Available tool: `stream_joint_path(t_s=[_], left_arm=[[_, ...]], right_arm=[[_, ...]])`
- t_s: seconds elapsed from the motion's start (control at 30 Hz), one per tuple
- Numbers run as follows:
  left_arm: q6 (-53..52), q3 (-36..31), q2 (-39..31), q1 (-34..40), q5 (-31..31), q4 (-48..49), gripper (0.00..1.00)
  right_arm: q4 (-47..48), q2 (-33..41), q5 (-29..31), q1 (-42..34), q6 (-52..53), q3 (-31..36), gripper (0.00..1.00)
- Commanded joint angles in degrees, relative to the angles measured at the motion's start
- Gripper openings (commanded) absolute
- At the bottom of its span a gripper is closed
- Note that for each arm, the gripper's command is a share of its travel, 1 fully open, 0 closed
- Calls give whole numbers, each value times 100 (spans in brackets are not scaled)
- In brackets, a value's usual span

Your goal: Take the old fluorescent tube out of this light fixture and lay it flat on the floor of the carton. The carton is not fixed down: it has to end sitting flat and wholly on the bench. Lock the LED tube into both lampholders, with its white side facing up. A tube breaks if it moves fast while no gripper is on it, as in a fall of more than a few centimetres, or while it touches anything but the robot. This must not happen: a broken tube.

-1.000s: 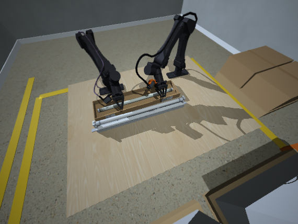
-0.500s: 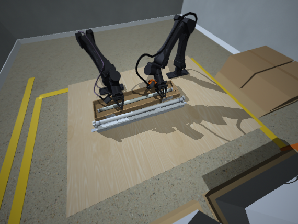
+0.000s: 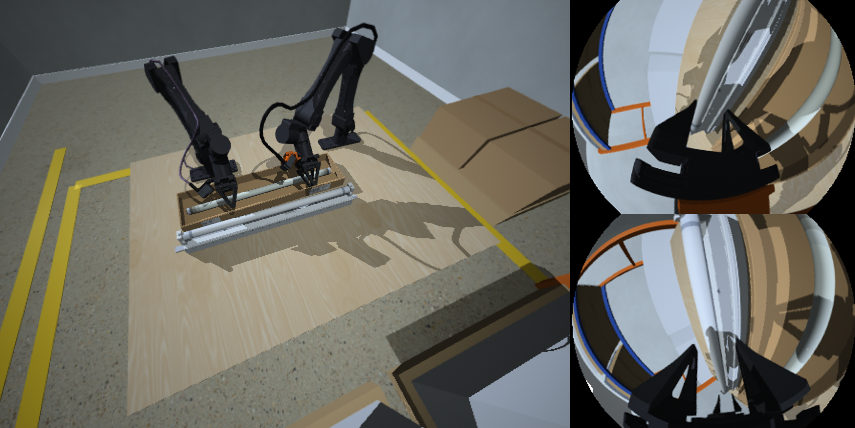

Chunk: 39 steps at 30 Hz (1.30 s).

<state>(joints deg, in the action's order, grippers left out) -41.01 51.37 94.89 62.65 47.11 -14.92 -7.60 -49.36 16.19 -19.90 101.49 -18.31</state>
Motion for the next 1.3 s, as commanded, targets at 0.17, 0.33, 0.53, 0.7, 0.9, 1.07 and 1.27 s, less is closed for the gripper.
stream_joint_path(t_s=[0.17, 0.33, 0.53, 0.7, 0.9, 1.07, 1.27], left_arm=[[47, 12, -80, 46, 85, 62, 49], [176, 182, -245, -186, -92, 148, 49], [634, 216, -581, -713, -610, 327, 49], [1027, 310, -885, -1268, -1085, 461, 49], [1459, 392, -1247, -1878, -1546, 649, 49], [1996, 582, -1751, -2754, -2307, 739, 49], [2780, 674, -2320, -3798, -3104, 1102, 49]], right_arm=[[-147, -16, 67, -80, -19, 26, 49], [-190, 234, 81, 82, -331, -298, 49], [77, -18, -91, 169, -1434, -610, 49], [192, -180, -288, 384, -2400, -978, 49], [316, -277, -422, 561, -3518, -1383, 49], [435, -449, -622, 824, -5125, -1954, 49], [570, -691, -972, 1224, -6771, -2638, 49]])
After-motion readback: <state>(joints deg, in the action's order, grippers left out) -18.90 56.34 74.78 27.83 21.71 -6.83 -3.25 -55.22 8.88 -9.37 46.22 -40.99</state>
